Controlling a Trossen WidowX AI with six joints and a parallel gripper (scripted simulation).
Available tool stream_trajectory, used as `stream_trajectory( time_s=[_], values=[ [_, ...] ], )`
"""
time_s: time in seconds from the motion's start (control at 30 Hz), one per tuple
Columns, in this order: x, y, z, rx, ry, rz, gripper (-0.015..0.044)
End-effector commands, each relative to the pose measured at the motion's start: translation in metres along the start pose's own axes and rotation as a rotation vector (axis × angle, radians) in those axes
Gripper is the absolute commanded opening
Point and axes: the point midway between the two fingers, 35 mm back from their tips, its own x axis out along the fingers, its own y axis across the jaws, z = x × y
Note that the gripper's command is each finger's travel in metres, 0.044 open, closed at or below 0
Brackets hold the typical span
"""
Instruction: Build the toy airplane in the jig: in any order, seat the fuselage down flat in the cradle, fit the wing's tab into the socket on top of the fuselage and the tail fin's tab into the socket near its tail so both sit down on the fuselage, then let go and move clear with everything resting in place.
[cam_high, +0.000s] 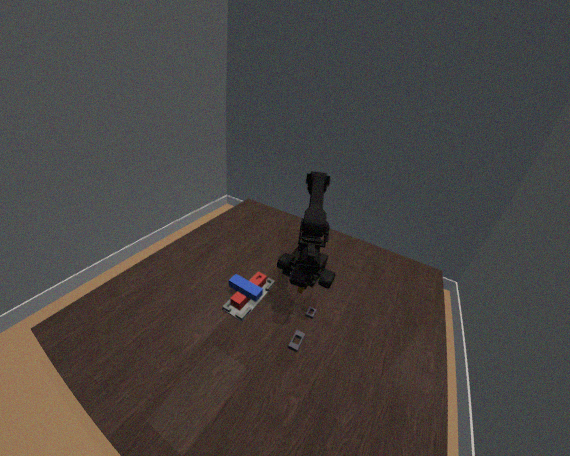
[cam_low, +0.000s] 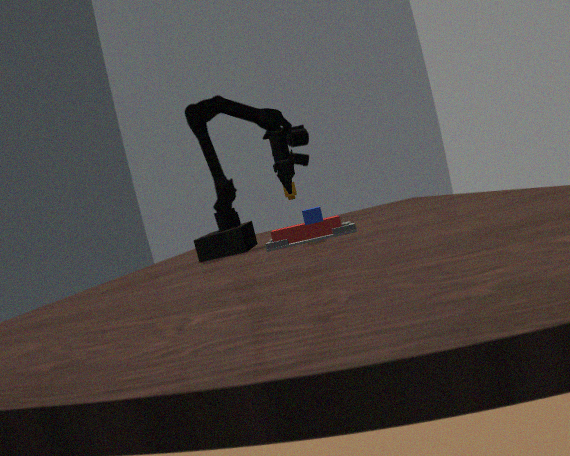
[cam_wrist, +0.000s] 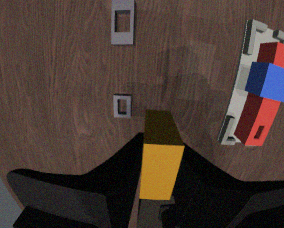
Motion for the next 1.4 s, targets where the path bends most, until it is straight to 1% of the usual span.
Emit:
stream_trajectory(
  time_s=[0.0,0.67,1.37],
  values=[
    [0.002,-0.011,0.002,0.000,-0.003,-0.004,0.0000],
    [0.014,-0.076,0.008,0.016,-0.007,-0.010,0.0000],
    [0.026,-0.143,-0.006,0.033,-0.006,-0.020,0.0000]
  ],
)
